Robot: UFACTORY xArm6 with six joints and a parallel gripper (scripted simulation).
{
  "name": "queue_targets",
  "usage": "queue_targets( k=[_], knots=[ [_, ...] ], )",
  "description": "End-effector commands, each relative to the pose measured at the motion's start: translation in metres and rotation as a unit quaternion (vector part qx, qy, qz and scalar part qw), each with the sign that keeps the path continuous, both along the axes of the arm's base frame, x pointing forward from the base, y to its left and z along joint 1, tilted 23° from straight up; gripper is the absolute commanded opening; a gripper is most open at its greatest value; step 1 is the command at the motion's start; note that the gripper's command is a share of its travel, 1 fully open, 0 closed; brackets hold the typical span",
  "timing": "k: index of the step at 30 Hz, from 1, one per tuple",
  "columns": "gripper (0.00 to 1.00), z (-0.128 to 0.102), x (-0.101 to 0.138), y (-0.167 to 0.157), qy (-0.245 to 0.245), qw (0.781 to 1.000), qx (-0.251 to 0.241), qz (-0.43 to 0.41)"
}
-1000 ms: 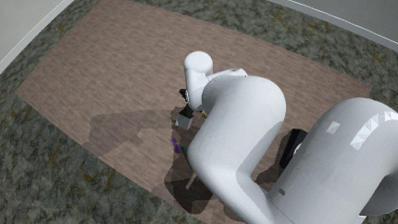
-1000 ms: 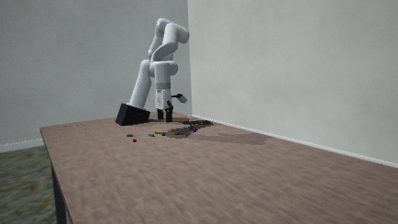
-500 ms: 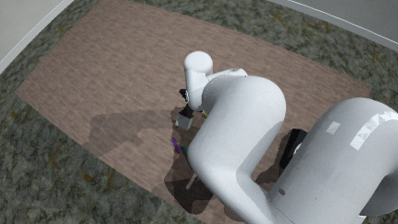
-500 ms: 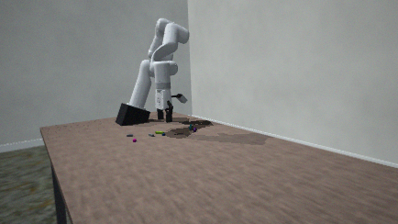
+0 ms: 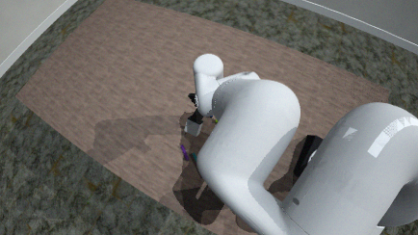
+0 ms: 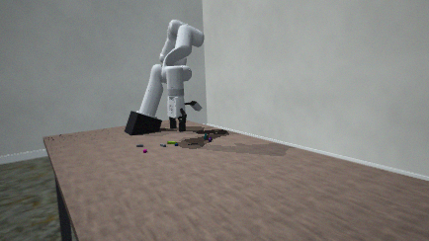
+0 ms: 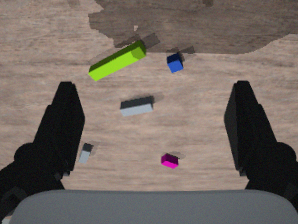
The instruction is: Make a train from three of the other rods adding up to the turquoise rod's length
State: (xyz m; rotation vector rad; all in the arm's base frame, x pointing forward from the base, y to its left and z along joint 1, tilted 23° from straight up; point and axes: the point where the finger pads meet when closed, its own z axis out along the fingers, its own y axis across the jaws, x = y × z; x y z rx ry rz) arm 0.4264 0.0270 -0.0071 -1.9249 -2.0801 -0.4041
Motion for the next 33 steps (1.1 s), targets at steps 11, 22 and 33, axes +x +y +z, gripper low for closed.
queue_targets(
  k=[11, 22, 33],
  knots=[
    [1.0, 0.004, 0.004, 0.006, 0.026, 0.997, -0.001, -0.066],
    [1.0, 0.012, 0.012, 0.025, 0.107, 0.959, -0.005, -0.261],
    [1.0, 0.019, 0.018, 0.043, 0.174, 0.889, -0.007, -0.423]
  ],
)
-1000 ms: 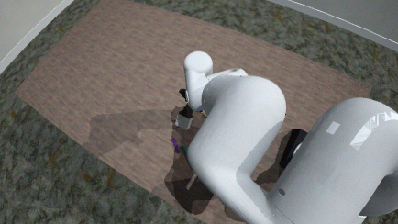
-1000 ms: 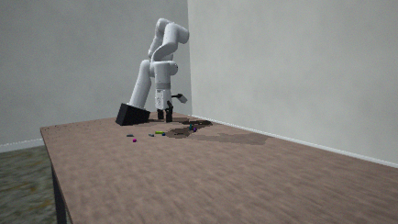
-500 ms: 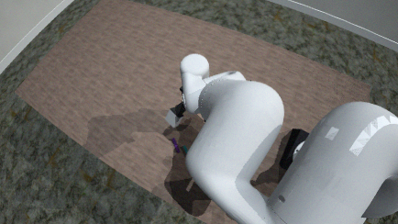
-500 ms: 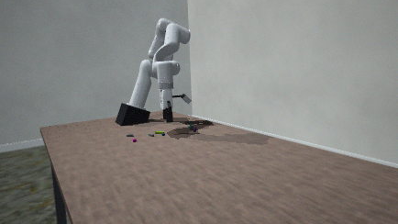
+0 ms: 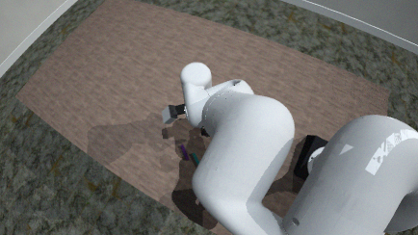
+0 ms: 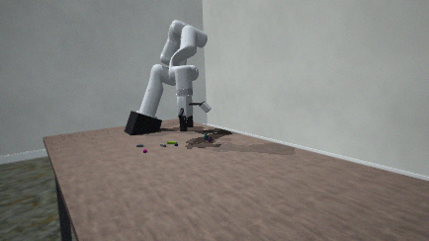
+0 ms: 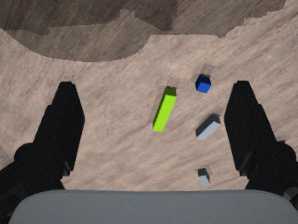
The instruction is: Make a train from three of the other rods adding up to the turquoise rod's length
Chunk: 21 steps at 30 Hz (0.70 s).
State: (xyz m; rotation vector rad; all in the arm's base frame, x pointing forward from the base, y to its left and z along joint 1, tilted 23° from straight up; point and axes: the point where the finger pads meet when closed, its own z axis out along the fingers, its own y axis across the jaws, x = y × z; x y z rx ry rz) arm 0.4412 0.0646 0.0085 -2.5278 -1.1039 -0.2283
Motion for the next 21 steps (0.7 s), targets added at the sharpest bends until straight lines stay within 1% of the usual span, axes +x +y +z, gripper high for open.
queue_targets(
  k=[1, 8, 10, 12, 15, 21],
  knots=[
    [1.0, 0.004, 0.004, 0.007, 0.037, 0.997, -0.008, -0.074],
    [1.0, 0.009, 0.007, 0.019, 0.087, 0.977, -0.008, -0.194],
    [1.0, 0.009, 0.007, 0.019, 0.087, 0.977, -0.008, -0.194],
    [1.0, 0.012, 0.009, 0.026, 0.112, 0.961, -0.009, -0.253],
    [1.0, 0.014, 0.01, 0.031, 0.13, 0.947, -0.009, -0.295],
    [1.0, 0.019, 0.013, 0.042, 0.171, 0.904, -0.009, -0.391]
  ],
)
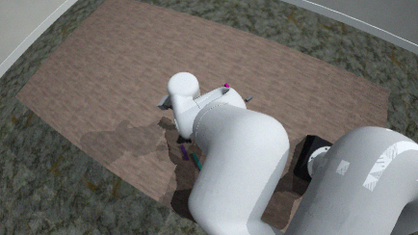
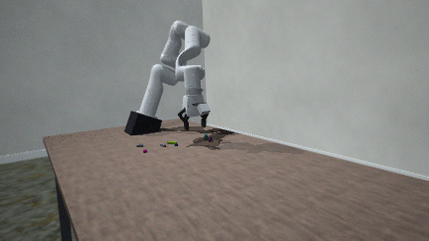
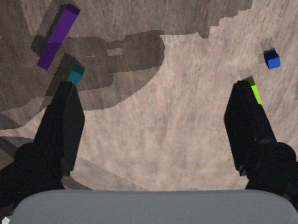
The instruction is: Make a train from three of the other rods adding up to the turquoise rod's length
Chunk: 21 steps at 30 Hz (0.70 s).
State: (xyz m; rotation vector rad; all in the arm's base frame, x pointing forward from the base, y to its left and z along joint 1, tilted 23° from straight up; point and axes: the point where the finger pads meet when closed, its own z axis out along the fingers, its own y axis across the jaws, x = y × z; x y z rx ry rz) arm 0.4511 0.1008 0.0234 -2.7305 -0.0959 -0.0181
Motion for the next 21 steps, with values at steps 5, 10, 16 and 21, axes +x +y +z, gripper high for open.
queue_targets(
  k=[5, 10, 16, 21],
  knots=[
    [1.0, 0.007, 0.004, 0.013, 0.058, 0.99, -0.008, -0.126],
    [1.0, 0.011, 0.006, 0.022, 0.094, 0.973, -0.009, -0.21],
    [1.0, 0.015, 0.007, 0.033, 0.133, 0.944, -0.009, -0.302],
    [1.0, 0.017, 0.008, 0.038, 0.149, 0.928, -0.008, -0.34]
  ],
)
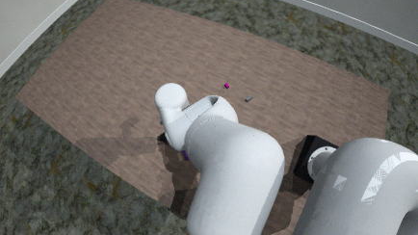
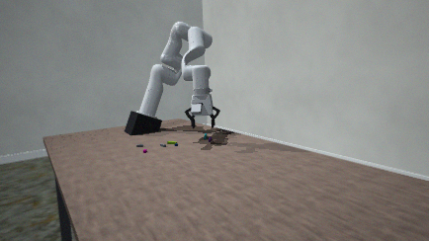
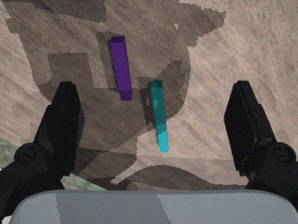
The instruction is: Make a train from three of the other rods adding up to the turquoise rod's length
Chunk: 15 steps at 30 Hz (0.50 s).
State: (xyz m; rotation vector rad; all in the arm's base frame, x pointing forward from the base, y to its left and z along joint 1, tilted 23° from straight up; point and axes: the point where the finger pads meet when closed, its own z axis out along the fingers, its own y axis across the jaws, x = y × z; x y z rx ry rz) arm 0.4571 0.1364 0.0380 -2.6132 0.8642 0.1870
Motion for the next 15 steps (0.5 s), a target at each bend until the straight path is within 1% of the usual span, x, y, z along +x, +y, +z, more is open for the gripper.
queue_targets(
  k=[1, 15],
  knots=[
    [1.0, 0.0023, 0.0018, 0.002, 0.011, 1.0, -0.005, -0.023],
    [1.0, 0.0027, 0.0019, 0.003, 0.015, 0.999, -0.005, -0.031]
  ],
)
